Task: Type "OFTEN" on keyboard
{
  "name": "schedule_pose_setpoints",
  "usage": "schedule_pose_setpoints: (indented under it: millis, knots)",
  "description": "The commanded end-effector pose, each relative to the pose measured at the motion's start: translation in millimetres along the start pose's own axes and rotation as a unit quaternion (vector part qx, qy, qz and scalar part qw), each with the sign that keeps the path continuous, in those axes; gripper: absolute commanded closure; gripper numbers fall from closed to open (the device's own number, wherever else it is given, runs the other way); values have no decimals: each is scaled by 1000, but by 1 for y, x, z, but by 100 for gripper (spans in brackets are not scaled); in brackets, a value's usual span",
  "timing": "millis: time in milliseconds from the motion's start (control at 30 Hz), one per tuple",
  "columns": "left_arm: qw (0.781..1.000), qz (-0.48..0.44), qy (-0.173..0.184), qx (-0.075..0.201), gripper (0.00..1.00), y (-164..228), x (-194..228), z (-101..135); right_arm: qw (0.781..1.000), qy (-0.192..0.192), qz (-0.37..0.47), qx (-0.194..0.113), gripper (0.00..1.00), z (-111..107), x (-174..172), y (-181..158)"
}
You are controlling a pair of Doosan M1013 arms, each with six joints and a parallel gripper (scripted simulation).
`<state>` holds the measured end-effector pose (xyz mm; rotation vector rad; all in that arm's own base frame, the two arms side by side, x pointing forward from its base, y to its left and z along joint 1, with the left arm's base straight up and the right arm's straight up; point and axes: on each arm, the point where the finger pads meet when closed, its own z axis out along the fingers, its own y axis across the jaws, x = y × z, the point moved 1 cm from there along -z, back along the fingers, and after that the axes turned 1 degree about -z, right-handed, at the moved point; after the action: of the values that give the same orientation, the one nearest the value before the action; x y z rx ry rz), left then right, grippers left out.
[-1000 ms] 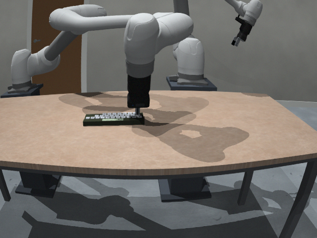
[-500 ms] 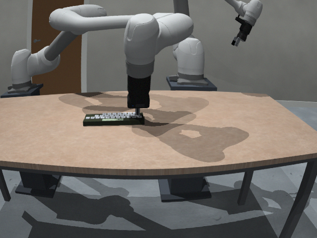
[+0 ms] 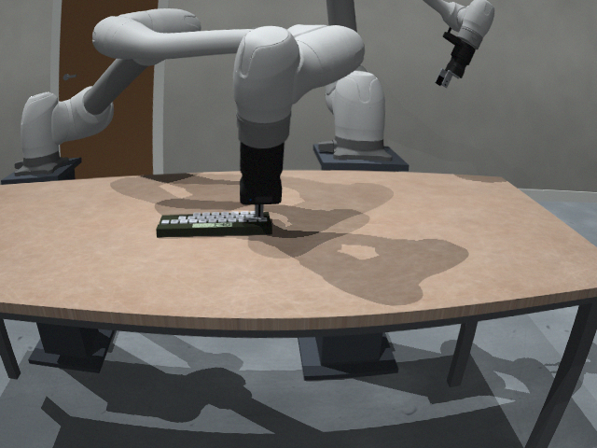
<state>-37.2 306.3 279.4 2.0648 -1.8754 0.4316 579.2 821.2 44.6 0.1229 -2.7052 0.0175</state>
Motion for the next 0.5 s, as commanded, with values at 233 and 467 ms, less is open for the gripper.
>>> schedule_pose_setpoints:
  millis: [233,467]
  knots:
    - [1000,2,-3,0,0,2,0,2,1000,2,-1,-2,100,-13,9,3]
    - [1000,2,-3,0,0,2,0,2,1000,1,-2,-2,100,-13,7,0]
